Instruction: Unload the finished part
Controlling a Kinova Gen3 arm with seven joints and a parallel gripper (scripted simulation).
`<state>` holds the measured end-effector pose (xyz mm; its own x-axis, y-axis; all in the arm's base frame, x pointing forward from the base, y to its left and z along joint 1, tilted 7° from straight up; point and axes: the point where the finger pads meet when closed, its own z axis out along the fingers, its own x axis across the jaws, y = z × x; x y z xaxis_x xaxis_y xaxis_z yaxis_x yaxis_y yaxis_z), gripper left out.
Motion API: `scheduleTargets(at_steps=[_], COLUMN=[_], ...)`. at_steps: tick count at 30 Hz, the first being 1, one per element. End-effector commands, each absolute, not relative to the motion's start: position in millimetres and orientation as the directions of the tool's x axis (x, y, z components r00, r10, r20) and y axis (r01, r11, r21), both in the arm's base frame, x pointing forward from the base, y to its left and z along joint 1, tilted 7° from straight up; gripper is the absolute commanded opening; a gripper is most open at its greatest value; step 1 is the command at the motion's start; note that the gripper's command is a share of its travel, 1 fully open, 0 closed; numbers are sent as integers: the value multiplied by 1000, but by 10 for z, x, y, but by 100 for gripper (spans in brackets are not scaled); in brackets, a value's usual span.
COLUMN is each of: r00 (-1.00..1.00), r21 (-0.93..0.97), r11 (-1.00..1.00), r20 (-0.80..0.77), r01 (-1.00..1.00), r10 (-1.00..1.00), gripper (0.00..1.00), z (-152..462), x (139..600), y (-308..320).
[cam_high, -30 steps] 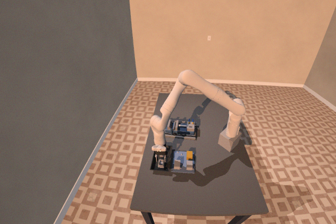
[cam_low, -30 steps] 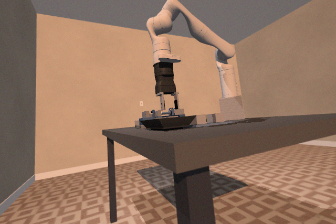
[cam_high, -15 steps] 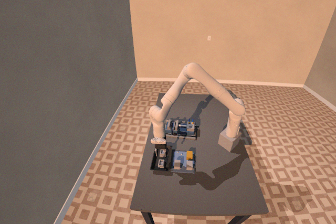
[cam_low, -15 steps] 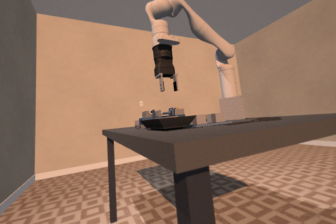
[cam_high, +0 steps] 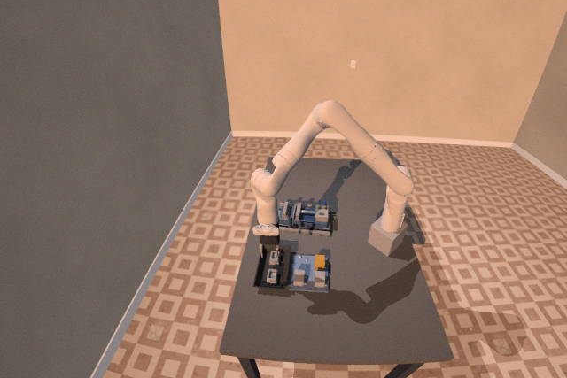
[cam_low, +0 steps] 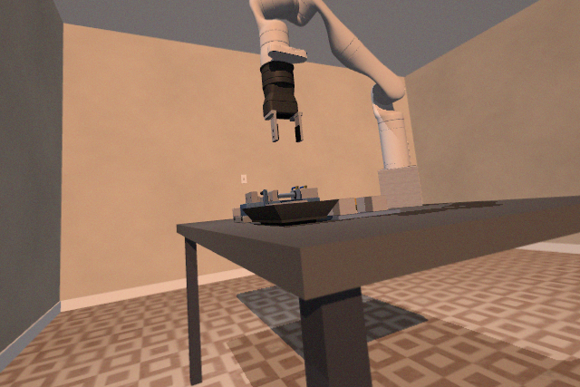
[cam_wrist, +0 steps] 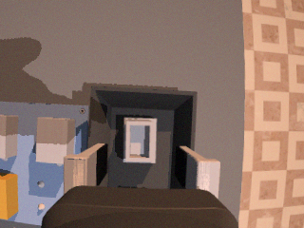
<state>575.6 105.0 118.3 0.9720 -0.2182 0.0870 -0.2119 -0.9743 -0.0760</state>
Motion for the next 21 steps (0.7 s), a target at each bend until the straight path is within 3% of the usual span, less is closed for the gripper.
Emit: scheduleTargets(at_steps=[1, 5, 6, 21], r00=[972, 972, 972, 972], r21=[-81, -81, -83, -83], r11=[-974, -974, -974, -974], r20=[89, 89, 90, 90], r01=[-211, -211, -211, -211], r10=[-218, -218, -218, -218], gripper=[100, 100, 0, 0], z=[1243, 1243, 1238, 1238], x=[5762, 5762, 5767, 5767], y=[1049, 1049, 1054, 1054])
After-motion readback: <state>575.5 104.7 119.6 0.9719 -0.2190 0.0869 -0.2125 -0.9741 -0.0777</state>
